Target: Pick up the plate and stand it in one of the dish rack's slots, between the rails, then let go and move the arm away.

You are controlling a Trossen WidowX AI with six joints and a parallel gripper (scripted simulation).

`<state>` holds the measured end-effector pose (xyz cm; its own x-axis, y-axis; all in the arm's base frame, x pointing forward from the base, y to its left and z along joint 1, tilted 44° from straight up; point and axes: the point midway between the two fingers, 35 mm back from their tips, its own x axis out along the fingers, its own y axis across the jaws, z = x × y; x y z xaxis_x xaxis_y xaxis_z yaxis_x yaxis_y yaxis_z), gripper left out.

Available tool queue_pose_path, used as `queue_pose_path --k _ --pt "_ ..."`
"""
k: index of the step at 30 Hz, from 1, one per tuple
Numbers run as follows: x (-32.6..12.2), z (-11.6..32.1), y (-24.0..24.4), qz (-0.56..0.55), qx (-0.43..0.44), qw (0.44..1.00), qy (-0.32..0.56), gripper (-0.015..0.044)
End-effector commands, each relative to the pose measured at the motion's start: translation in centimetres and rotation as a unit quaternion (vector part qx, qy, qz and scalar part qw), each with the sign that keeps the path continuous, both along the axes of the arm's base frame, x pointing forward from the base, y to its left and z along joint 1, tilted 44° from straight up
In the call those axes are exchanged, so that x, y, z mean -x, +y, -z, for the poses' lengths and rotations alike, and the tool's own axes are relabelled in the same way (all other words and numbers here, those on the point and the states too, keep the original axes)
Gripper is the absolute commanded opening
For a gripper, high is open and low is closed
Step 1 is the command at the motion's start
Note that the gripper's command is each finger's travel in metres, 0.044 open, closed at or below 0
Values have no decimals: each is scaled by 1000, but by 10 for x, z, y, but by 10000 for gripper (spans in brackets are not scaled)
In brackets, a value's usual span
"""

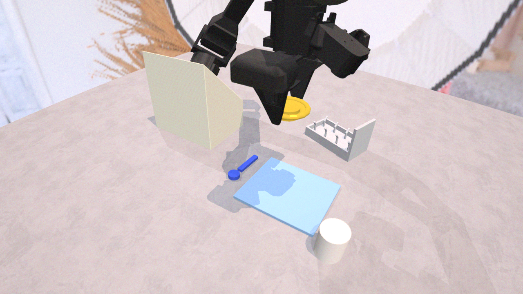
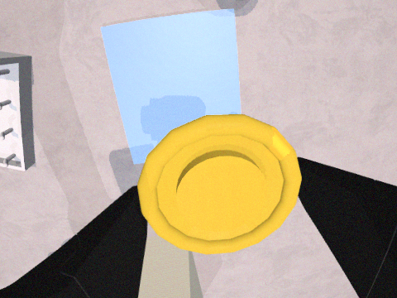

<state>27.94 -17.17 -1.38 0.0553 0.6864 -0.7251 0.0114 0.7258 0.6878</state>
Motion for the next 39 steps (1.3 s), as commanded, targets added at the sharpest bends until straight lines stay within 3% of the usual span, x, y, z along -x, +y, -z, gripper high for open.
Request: queue_pose_path --k 1,5,20,39 --pt "2 -10 -10 -3 1 1000 -1 0" --pt "1 -14 -9 5 1 1000 7 0" --pt "-6 -69 36 191 -9 965 181 0" --pt "4 -129 100 407 -27 828 384 0"
